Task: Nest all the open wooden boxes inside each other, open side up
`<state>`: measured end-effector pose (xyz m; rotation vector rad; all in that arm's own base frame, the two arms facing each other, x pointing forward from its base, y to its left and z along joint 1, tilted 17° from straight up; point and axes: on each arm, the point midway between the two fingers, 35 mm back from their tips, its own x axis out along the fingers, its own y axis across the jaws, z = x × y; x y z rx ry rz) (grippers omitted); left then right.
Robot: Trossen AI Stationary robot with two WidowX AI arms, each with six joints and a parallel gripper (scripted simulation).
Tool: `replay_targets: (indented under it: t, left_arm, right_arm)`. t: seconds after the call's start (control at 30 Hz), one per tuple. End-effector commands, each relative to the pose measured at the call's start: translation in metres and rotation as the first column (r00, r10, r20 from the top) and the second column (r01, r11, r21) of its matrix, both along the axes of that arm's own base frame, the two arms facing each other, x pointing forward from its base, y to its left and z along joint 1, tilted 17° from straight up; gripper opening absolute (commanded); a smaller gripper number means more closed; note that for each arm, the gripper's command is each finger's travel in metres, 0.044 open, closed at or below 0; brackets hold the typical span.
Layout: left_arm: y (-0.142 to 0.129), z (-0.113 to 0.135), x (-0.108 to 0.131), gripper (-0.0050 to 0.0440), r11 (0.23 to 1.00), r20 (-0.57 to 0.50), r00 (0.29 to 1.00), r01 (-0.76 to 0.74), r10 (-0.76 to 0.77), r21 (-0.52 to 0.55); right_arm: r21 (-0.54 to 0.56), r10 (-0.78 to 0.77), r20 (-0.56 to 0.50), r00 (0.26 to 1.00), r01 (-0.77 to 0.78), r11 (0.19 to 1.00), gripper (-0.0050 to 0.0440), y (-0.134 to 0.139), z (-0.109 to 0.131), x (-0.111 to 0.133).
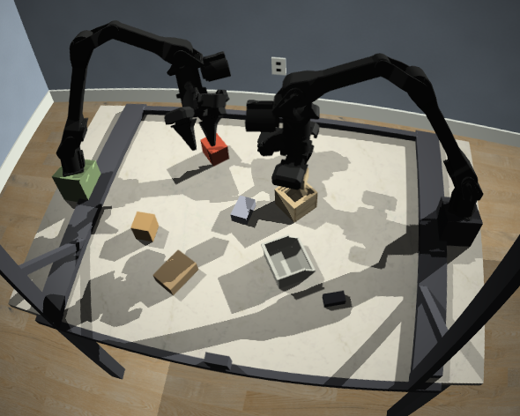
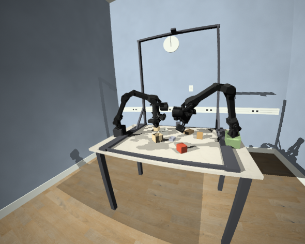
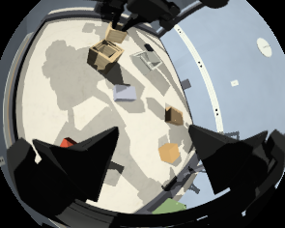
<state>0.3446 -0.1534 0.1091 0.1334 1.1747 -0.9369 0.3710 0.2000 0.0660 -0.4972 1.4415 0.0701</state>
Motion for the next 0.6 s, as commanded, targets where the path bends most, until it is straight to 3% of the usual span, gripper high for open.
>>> replay_targets:
  t: [0.0, 0.2, 0.37, 0.43, 0.57]
  left_arm:
    - [0.011, 0.015, 0.025, 0.0400, 0.987, 0.132, 0.987, 0.110, -0.095, -0.113]
    - [0.039, 0.036, 0.053, 0.0400, 0.943, 0.385, 0.908, 0.258, -0.162, -0.212]
    - [0.067, 0.053, 0.071, 0.0400, 0.903, 0.590, 0.788, 0.366, -0.174, -0.223]
    - [0.067, 0.053, 0.071, 0.0400, 0.903, 0.590, 0.788, 0.366, -0.174, -0.223]
    - [0.092, 0.068, 0.082, 0.0400, 0.877, 0.744, 0.647, 0.443, -0.168, -0.187]
  right_arm:
    - [0.019, -0.003, 0.034, 0.999, 0.003, 1.000, 0.0153, 0.003, 0.013, 0.004]
    - [0.019, -0.003, 0.034, 0.999, 0.003, 1.000, 0.0153, 0.003, 0.013, 0.004]
    - [0.019, -0.003, 0.034, 0.999, 0.003, 1.000, 0.0153, 0.003, 0.013, 0.004]
    - [0.019, -0.003, 0.034, 0.999, 0.003, 1.000, 0.0153, 0.003, 0.013, 0.004]
    - [0.019, -0.003, 0.034, 0.999, 0.003, 1.000, 0.0153, 0.003, 0.013, 0.004]
